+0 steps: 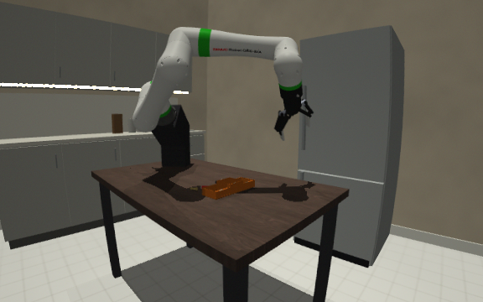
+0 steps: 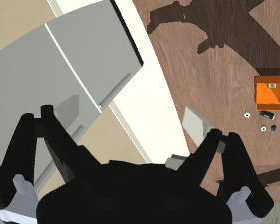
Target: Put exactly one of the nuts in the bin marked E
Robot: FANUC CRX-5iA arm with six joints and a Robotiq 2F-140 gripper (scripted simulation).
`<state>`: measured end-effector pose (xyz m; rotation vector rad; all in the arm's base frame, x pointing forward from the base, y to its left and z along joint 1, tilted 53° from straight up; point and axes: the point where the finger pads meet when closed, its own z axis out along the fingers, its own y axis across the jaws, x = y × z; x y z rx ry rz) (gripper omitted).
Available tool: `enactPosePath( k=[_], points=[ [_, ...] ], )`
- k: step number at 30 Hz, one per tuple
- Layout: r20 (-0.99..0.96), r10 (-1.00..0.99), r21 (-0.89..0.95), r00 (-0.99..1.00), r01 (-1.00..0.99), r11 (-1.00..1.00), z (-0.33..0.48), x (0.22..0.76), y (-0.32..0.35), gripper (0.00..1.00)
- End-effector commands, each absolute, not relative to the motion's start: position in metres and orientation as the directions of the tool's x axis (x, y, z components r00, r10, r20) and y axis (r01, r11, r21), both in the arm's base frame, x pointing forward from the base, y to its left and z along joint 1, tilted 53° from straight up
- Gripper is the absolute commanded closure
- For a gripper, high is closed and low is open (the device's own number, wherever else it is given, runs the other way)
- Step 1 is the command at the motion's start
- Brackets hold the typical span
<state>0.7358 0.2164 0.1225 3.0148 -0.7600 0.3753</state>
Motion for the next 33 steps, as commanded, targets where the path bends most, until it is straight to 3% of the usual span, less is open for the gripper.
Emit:
enactPosePath(
  k=[1, 17, 18, 25, 33],
  points=[
    [0.233, -0.466, -0.049, 0.854, -0.468, -0.882, 0.123, 0.736, 0.217, 0.0],
    [0.233, -0.466, -0.049, 0.854, -0.468, -0.882, 0.123, 0.736, 0.217, 0.0],
    [0.233, -0.466, -0.049, 0.854, -0.468, -0.882, 0.118, 0.739, 0.211, 0.95],
    [0.233, -0.466, -0.049, 0.854, -0.468, -0.882, 0.097, 0.753, 0.187, 0.95],
    [0.262, -0.43, 0.06, 0.864, -0.459, -0.887, 0.103, 0.714, 0.169, 0.95]
  ],
)
